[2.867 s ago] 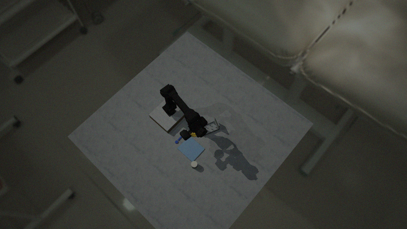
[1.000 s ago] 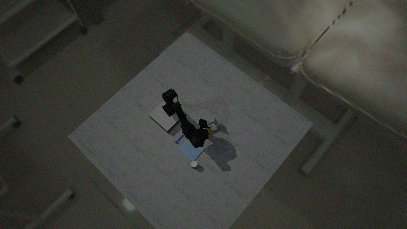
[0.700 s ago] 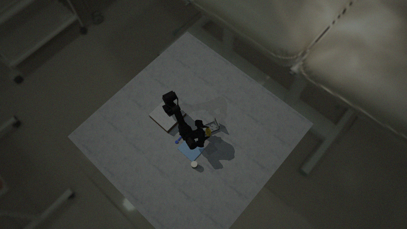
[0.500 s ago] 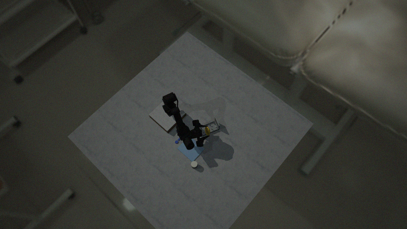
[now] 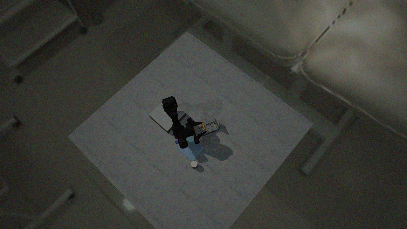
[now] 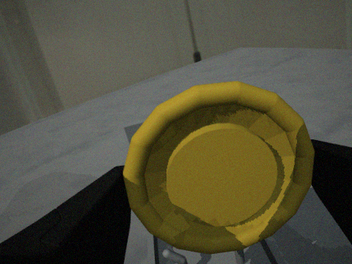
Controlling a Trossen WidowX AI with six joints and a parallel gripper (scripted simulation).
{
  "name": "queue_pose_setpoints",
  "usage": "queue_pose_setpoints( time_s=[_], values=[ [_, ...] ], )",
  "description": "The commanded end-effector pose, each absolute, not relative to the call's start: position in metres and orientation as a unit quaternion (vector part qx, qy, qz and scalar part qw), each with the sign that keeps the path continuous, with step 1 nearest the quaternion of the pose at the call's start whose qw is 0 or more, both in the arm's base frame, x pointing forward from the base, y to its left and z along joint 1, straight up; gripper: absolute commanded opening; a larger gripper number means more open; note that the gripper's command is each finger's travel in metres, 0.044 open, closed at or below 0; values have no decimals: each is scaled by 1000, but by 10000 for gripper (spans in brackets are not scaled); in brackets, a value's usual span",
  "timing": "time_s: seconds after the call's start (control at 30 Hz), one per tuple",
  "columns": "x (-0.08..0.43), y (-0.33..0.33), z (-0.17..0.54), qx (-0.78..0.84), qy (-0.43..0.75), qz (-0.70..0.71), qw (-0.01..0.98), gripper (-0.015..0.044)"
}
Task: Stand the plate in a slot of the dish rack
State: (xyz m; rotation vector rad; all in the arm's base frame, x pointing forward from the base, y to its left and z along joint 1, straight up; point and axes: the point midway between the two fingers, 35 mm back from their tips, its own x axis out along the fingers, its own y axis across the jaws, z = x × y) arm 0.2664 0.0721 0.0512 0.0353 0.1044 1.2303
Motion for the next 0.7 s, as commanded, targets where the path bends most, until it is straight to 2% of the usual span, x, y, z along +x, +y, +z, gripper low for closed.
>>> queue_pose_setpoints(
  time_s=[0.0, 0.67],
  values=[
    [255, 71, 52, 6, 6, 580, 814, 0],
    [258, 74, 37, -2, 16, 580, 814, 0]
  ],
)
